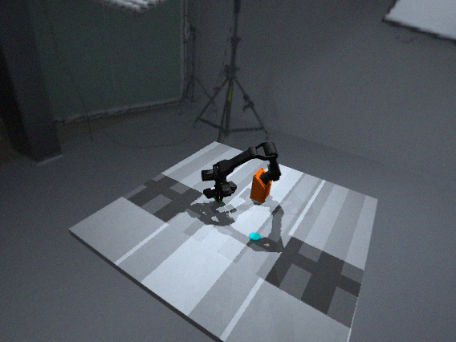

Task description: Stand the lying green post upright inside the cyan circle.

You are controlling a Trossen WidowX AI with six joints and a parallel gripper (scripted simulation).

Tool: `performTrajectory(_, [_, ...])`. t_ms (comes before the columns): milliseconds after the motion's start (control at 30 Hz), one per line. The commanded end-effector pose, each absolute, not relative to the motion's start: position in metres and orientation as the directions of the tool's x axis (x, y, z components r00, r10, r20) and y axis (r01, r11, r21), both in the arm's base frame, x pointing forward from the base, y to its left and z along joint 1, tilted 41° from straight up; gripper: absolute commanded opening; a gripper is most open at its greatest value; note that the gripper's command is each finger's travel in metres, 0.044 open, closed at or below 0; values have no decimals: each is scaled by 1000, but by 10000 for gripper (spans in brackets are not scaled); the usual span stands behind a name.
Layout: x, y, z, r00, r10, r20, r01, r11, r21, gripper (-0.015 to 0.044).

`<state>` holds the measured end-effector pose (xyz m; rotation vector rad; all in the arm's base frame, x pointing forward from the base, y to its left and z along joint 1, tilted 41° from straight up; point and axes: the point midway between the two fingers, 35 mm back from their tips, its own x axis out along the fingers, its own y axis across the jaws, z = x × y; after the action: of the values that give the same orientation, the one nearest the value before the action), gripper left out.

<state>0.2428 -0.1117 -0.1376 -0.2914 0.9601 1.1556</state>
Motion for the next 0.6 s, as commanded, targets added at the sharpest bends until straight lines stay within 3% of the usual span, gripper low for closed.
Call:
performTrajectory(0, [246,-124,-126,84,629,-773,-873,420,247,23])
performTrajectory(567, [238,-157,-83,82,628,-773,-873,419,248,23])
